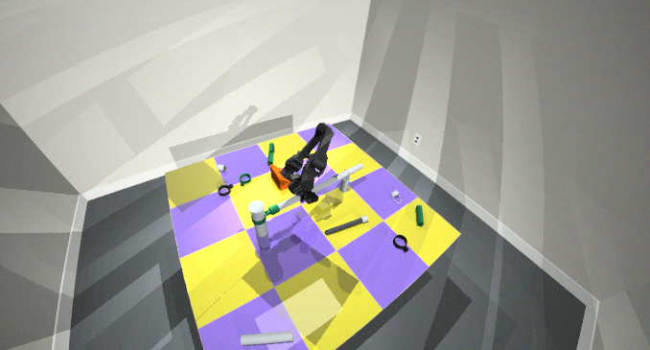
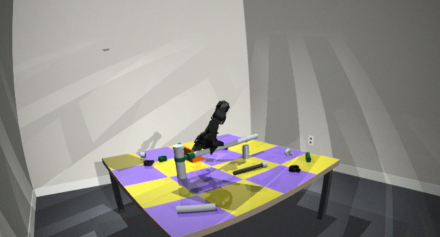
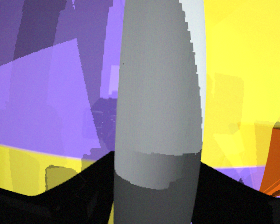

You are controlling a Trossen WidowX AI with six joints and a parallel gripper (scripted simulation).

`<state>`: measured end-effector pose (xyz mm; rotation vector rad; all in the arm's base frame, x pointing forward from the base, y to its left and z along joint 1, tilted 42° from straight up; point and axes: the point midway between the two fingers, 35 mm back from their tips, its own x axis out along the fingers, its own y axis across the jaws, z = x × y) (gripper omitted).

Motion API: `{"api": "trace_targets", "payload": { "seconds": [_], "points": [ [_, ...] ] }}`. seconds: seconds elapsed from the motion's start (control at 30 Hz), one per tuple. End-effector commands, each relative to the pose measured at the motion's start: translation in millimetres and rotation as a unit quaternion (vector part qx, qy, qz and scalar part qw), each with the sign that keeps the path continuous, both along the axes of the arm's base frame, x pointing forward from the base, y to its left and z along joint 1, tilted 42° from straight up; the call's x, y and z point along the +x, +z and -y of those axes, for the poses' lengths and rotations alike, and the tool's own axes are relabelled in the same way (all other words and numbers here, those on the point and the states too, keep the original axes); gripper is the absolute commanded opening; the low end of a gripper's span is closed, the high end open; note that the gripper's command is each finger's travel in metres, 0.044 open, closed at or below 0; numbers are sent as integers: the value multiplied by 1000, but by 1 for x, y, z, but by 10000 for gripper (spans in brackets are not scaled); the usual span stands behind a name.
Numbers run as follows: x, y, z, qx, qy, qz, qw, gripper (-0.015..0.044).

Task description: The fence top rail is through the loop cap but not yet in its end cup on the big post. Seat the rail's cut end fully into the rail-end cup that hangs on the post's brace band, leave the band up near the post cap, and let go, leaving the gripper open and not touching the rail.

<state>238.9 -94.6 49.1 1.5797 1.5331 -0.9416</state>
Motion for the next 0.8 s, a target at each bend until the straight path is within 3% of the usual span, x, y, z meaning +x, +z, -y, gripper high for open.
{"api": "trace_targets", "payload": {
  "seconds": [0.0, 0.77],
  "points": [
    [0, 0, 0, 0, 0, 0, 1000, 0],
    [2, -6, 11, -1, 0, 0, 1000, 0]
  ]
}}
